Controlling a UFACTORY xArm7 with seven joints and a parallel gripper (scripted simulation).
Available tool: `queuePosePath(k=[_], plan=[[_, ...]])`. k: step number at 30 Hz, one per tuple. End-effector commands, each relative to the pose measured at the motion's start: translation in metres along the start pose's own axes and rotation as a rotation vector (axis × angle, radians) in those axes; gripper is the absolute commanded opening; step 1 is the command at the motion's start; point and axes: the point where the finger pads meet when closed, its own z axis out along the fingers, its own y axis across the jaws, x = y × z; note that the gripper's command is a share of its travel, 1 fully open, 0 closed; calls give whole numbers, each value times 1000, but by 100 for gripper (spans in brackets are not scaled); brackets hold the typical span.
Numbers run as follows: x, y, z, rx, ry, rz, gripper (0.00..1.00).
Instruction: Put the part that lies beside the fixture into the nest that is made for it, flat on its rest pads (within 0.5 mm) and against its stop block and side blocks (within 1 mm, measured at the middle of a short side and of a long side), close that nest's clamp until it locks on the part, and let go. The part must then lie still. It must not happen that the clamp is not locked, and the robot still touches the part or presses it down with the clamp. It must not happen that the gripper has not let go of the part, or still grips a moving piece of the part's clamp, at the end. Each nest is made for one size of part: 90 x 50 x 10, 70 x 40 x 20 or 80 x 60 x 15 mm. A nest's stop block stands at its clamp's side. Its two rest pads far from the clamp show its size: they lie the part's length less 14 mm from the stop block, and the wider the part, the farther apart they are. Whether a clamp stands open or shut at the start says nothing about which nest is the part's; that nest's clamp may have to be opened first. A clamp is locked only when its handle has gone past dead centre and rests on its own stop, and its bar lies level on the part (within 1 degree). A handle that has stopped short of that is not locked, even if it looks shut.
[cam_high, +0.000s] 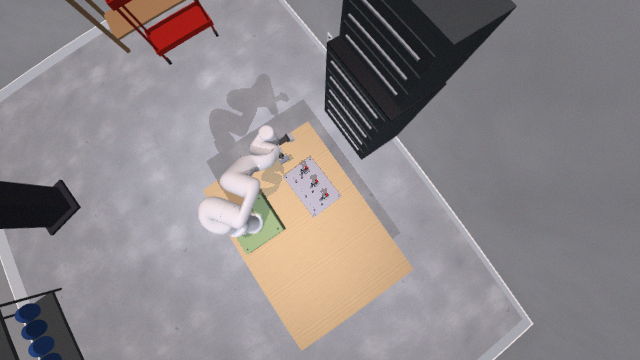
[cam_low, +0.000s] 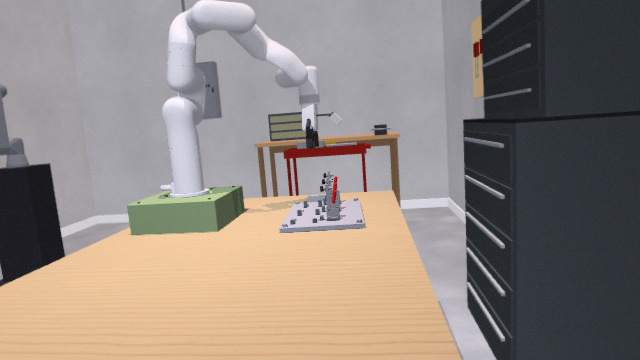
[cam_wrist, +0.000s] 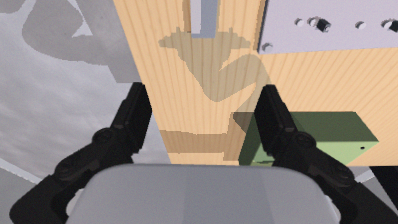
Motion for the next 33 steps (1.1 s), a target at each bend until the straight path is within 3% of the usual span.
queuePosePath(k=[1, 14, 24, 33], plan=[[1, -1, -2, 2, 4, 0, 100], [1, -1, 0, 2, 4, 0, 100], [1, -1, 12, 2, 4, 0, 100], [1, -1, 46, 2, 4, 0, 100]])
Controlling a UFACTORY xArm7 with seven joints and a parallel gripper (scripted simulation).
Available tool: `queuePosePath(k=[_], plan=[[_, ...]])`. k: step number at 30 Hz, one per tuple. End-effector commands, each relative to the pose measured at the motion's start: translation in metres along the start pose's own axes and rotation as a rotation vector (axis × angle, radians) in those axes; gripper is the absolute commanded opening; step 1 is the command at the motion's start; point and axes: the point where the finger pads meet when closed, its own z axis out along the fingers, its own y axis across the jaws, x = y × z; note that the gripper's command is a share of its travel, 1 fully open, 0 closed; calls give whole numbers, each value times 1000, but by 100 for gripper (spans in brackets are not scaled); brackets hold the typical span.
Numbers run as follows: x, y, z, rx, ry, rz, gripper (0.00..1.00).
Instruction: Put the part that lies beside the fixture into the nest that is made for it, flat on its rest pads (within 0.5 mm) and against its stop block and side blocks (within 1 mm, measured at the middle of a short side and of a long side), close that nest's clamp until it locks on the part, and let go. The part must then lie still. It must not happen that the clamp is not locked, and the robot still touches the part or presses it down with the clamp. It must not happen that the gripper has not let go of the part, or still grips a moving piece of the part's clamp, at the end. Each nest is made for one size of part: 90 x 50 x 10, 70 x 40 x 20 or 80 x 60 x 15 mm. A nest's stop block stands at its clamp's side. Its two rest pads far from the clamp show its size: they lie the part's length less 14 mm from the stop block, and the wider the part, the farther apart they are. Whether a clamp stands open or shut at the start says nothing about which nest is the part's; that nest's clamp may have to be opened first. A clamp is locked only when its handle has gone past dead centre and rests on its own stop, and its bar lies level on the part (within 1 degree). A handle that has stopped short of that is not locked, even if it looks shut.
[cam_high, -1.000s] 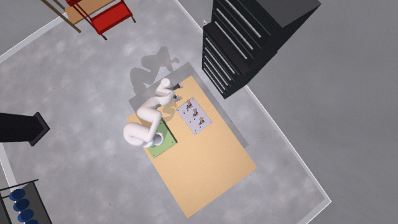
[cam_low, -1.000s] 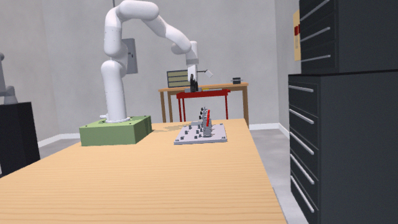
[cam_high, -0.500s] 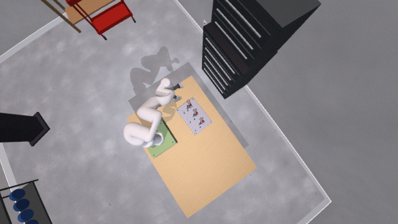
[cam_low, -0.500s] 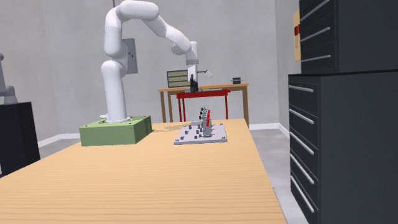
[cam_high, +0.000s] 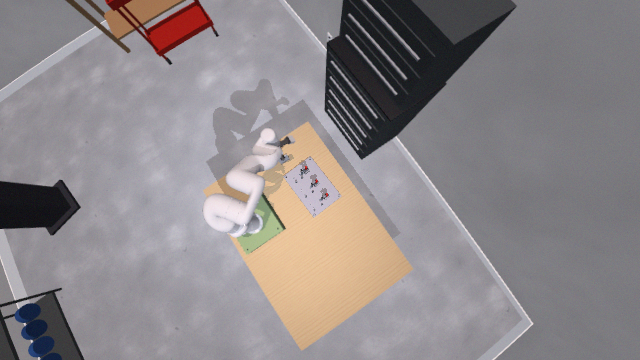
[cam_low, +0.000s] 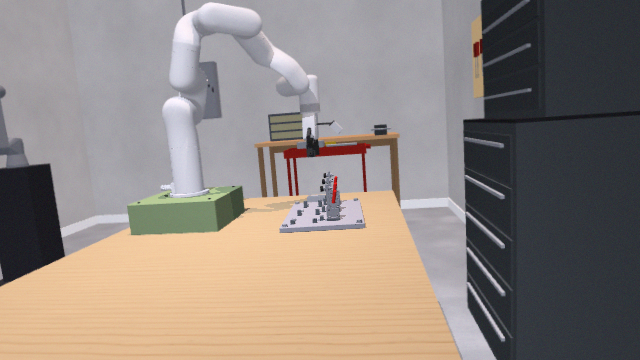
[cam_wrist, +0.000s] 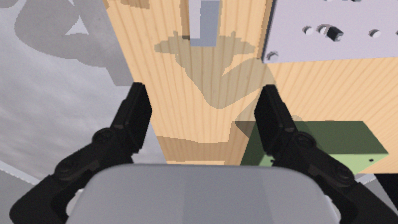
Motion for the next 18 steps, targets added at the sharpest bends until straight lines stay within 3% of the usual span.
queuePosePath(k=[1, 18], plan=[[2, -1, 18, 1, 5, 0, 100], [2, -1, 93, 1, 5, 0, 100]])
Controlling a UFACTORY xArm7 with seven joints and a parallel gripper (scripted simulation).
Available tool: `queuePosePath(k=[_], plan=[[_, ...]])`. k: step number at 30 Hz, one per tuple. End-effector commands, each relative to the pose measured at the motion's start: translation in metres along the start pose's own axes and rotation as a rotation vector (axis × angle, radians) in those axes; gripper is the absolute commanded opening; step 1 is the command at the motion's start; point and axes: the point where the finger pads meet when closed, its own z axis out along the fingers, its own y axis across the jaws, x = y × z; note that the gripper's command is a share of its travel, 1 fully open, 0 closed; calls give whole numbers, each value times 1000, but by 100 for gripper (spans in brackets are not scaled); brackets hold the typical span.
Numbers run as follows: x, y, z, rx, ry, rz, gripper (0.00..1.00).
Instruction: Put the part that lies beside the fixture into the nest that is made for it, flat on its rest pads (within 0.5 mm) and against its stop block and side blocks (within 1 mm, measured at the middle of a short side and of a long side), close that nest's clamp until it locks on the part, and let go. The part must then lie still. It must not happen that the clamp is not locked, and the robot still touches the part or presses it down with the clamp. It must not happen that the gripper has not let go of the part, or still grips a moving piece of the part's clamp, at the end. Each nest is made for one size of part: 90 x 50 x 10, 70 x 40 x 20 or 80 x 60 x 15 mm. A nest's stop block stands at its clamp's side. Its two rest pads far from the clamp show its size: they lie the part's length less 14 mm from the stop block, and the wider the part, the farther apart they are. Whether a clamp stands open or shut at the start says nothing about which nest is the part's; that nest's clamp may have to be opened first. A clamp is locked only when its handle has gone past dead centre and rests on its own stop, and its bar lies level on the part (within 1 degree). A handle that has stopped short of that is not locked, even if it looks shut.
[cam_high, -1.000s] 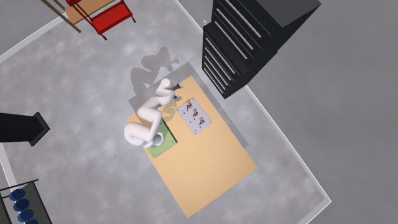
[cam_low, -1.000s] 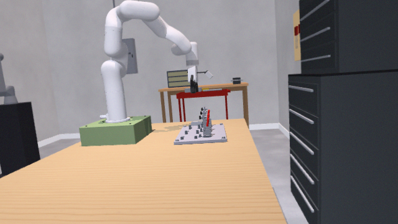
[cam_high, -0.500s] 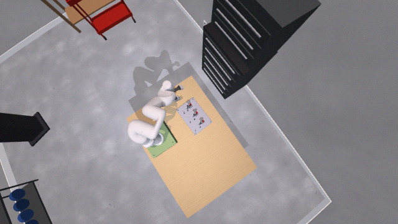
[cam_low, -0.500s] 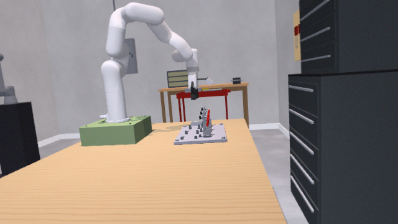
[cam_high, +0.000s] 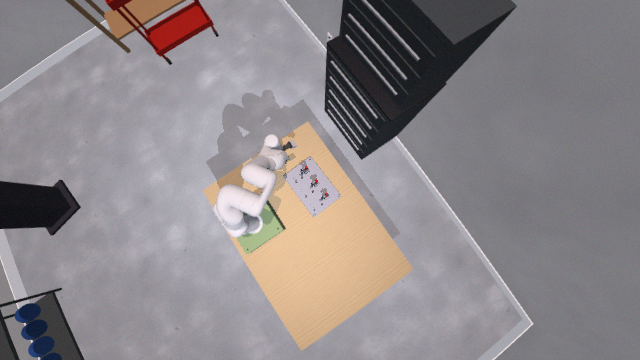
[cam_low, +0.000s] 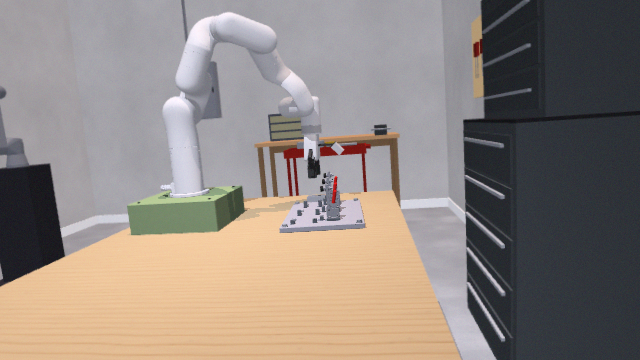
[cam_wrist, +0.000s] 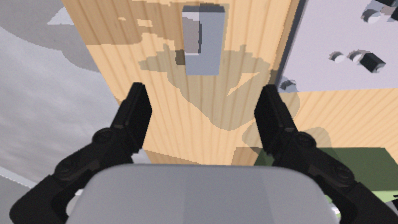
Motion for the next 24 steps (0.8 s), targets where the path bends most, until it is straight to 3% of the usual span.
queuePosePath(k=[1, 13, 24], plan=[[3, -2, 20, 1, 7, 1, 100], [3, -2, 48, 1, 7, 1, 100], [3, -2, 53, 1, 7, 1, 100]])
